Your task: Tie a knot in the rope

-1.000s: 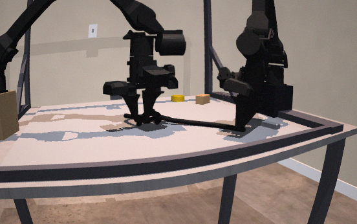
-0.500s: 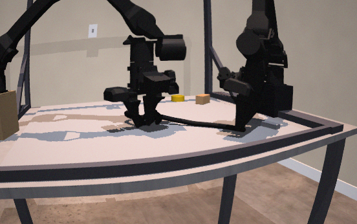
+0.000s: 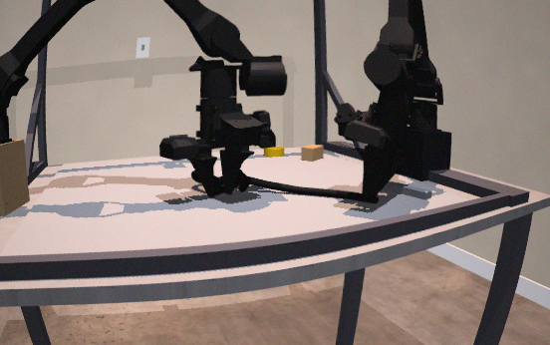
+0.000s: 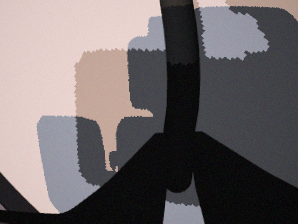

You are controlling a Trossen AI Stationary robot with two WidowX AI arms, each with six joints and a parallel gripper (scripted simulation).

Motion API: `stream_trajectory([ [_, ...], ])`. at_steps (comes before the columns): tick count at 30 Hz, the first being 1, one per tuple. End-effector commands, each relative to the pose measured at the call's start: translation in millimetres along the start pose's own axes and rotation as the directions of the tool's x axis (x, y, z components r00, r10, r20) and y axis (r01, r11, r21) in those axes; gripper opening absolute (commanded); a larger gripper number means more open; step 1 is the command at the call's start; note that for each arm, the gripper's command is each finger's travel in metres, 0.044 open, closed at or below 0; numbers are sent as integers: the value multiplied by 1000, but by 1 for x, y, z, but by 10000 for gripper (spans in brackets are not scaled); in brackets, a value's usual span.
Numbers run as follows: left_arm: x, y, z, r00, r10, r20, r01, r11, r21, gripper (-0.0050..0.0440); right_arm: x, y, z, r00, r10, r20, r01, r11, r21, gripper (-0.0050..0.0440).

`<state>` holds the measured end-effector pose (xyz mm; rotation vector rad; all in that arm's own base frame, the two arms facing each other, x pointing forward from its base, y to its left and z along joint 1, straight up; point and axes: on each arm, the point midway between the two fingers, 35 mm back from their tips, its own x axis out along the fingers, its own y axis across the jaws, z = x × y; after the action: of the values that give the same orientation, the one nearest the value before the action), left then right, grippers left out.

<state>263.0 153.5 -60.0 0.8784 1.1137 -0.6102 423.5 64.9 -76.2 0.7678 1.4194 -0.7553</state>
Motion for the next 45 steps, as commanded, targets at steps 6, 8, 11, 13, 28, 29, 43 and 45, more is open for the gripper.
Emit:
stream_trajectory([
  [6,-3,6,1,1000,19,4,-19,1000,7,45,-6,4,1,1000,15,5,-15,1000,3,113],
  [8,-3,6,1,1000,19,4,-19,1000,7,45,-6,4,1,1000,15,5,-15,1000,3,99],
  [11,-3,6,1,1000,19,4,-19,1000,7,45,-6,4,1,1000,15,5,-15,1000,3,93],
  [13,-3,6,1,1000,19,4,-19,1000,7,45,-6,4,1,1000,15,5,-15,1000,3,79],
  [28,-3,6,1,1000,19,4,-19,1000,7,45,-6,4,1,1000,15,5,-15,1000,3,30],
  [29,-3,6,1,1000,19,4,-19,1000,7,45,-6,4,1,1000,15,5,-15,1000,3,30],
  [43,-3,6,1,1000,19,4,-19,1000,7,45,-8,4,1,1000,15,5,-15,1000,3,30],
  [45,-3,6,1,1000,19,4,-19,1000,7,45,-11,4,1,1000,15,5,-15,1000,3,30],
])
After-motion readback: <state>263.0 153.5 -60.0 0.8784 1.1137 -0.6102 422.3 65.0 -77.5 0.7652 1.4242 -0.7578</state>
